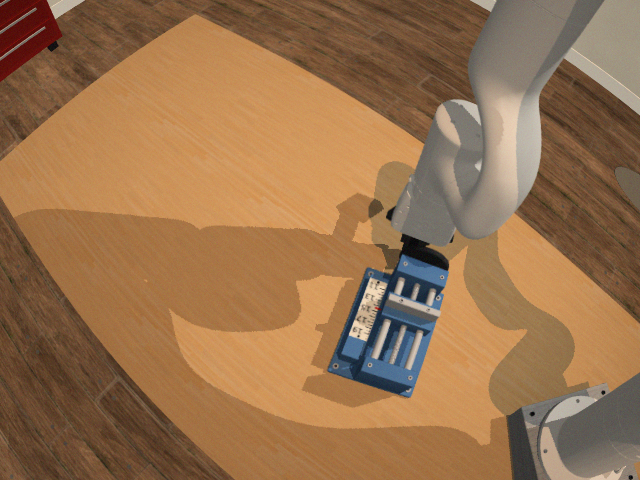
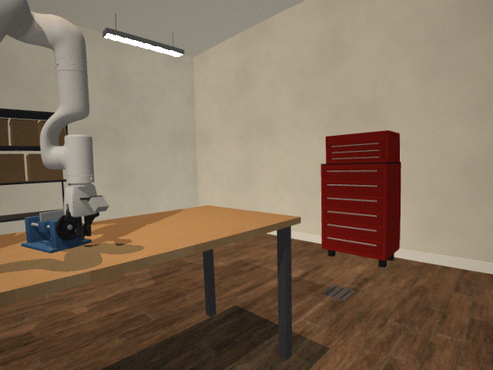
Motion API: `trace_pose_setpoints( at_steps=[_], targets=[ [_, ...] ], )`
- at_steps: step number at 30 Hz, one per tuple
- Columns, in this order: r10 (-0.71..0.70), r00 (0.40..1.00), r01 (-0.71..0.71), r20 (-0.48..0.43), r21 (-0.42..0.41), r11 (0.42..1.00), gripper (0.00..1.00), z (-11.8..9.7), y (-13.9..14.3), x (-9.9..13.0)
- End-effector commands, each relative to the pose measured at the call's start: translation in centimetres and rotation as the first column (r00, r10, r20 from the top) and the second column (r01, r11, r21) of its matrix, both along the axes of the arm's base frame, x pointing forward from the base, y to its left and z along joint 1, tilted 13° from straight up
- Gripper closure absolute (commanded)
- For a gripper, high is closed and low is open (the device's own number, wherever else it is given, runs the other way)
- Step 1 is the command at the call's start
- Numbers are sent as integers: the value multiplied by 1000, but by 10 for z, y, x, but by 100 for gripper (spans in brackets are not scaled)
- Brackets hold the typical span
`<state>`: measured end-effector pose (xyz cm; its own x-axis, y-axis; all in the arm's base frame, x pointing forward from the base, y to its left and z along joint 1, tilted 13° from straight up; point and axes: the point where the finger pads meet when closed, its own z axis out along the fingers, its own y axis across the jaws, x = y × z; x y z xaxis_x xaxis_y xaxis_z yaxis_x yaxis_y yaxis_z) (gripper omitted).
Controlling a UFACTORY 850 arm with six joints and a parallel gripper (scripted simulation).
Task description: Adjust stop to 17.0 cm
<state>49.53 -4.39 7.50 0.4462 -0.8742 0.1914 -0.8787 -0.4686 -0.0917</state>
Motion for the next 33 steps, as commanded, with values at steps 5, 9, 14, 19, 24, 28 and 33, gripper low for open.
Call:
trace_pose_setpoints(
  at_steps=[5, 9, 14, 19, 24, 28, 33],
  targets=[
    [0, 1000, 0, 8, -5, 1000, 94, -7, -4, -4],
    [0, 1000, 0, 8, -5, 1000, 94, -10, -6, -6],
    [0, 1000, 0, 8, -5, 1000, 94, -13, -9, -10],
    [0, 1000, 0, 8, -5, 1000, 94, -16, -12, -16],
    [0, 1000, 0, 8, -5, 1000, 94, -17, -15, -21],
    [0, 1000, 0, 8, -5, 1000, 94, -16, -20, -30],
    [0, 1000, 0, 8, -5, 1000, 94, -2, -25, -48]
  ],
)
